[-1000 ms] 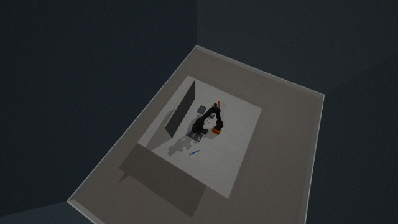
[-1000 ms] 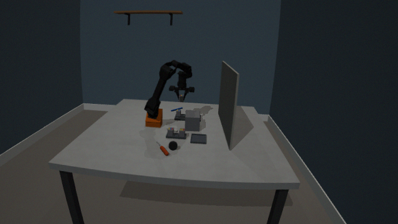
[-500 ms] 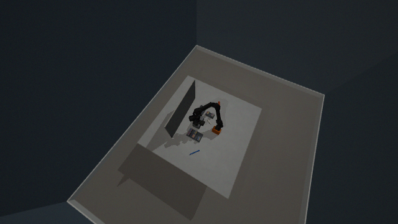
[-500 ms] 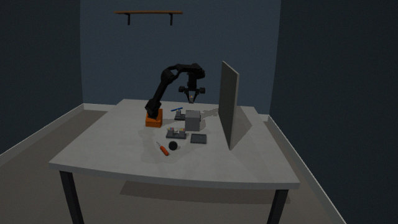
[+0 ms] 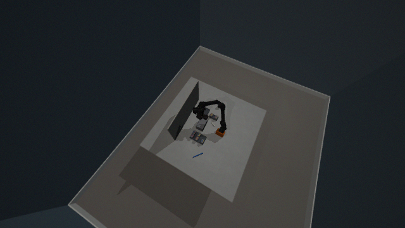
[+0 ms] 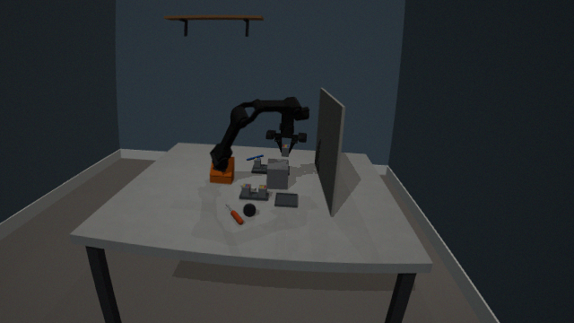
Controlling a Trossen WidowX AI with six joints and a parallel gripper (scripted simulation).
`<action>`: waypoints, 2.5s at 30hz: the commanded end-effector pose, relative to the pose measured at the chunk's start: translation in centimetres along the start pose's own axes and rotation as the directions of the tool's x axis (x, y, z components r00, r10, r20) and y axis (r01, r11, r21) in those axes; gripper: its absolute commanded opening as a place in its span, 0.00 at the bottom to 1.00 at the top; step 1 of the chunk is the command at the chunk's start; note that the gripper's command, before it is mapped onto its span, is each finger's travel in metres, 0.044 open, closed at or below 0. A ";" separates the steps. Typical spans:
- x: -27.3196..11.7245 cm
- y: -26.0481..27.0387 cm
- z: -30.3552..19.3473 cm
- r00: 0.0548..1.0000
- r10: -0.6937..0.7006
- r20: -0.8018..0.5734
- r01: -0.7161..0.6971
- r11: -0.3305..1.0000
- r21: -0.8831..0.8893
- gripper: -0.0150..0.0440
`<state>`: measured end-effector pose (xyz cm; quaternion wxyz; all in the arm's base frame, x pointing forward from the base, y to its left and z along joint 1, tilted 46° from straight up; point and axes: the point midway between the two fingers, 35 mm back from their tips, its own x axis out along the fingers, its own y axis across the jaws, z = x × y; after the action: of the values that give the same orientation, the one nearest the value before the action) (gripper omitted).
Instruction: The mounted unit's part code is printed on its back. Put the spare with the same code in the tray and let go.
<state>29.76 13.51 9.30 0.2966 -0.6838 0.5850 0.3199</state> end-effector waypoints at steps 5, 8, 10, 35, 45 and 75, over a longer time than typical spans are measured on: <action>-0.4 -2.1 -6.4 0.999 -0.022 -0.032 0.021 1.000 -0.016 0.25; -0.5 -2.5 -9.1 0.998 -0.025 -0.050 0.024 0.999 -0.023 0.25; -0.5 -2.7 -10.8 0.998 -0.026 -0.064 0.024 0.999 -0.028 0.25; 0.2 -2.9 -17.7 0.992 -0.018 -0.121 0.013 0.999 -0.043 0.25; 1.0 -3.0 -17.8 0.993 -0.019 -0.120 0.013 0.999 -0.043 0.25; 3.3 -3.4 -18.0 0.993 -0.019 -0.117 0.014 0.999 -0.043 0.25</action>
<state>35.01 -1.90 18.12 0.2536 -0.7099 0.5902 0.2887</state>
